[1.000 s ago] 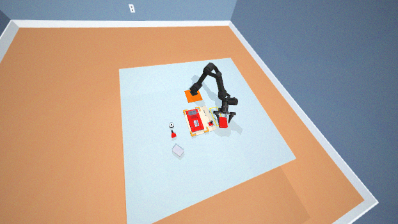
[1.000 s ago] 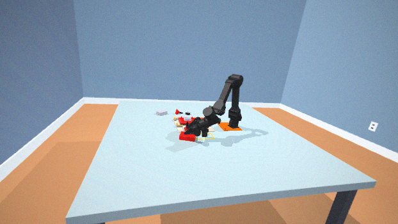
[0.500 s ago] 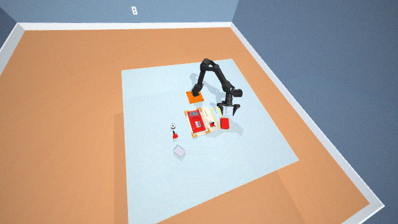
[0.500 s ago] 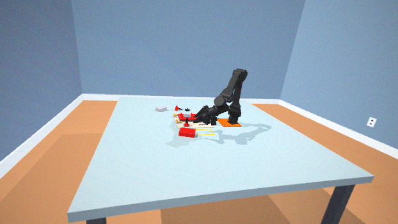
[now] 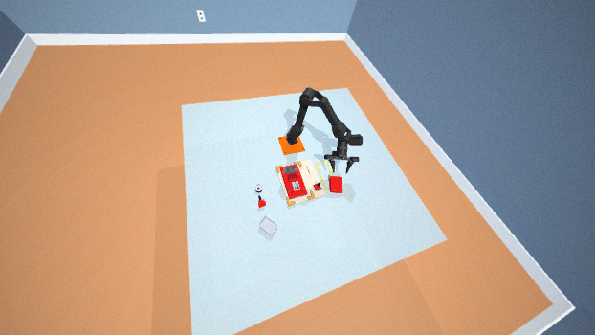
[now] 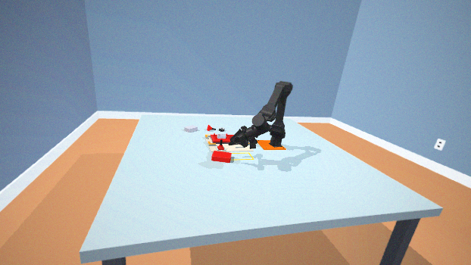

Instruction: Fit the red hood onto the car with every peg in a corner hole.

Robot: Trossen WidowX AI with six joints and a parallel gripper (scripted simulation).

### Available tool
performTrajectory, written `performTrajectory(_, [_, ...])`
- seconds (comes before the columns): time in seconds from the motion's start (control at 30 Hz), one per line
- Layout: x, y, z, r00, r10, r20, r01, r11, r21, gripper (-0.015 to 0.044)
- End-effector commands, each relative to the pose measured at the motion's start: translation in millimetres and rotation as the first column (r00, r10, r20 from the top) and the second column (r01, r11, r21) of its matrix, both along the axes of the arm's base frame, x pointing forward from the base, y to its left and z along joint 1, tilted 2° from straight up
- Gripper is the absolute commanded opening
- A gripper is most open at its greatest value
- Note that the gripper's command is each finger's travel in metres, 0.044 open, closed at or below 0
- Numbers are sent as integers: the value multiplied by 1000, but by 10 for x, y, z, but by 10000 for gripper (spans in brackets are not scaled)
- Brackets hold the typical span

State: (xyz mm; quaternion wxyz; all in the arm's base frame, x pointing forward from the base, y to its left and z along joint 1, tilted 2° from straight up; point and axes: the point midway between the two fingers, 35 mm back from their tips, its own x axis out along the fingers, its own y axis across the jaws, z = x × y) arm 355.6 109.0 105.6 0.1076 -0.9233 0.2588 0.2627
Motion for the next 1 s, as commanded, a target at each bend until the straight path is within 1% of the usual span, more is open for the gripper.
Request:
performTrajectory(0.0, [118, 11, -31, 992, -126, 14, 122, 975, 185, 414])
performTrajectory(0.03, [151, 11, -39, 984, -179, 12, 170, 953, 252, 440])
performTrajectory(0.13, [242, 3, -64, 939, -343, -17, 315, 842, 438, 440])
performTrajectory(0.2, [299, -16, -76, 889, -455, -55, 408, 732, 546, 440])
performTrajectory(0.33, [406, -84, -91, 732, -660, -169, 558, 438, 705, 440])
performTrajectory(0.43, [472, -144, -95, 568, -774, -281, 618, 175, 767, 440])
performTrajectory(0.5, [503, -171, -97, 442, -820, -364, 629, -6, 777, 440])
performTrajectory(0.6, [532, -202, -93, 235, -841, -487, 600, -269, 754, 440])
performTrajectory(0.67, [545, -224, -86, 88, -822, -563, 546, -433, 717, 440])
performTrajectory(0.77, [556, -258, -67, -135, -742, -657, 417, -644, 641, 440])
performTrajectory(0.87, [554, -283, -43, -305, -634, -710, 292, -772, 565, 440])
performTrajectory(0.97, [546, -296, -20, -440, -515, -736, 149, -850, 506, 440])
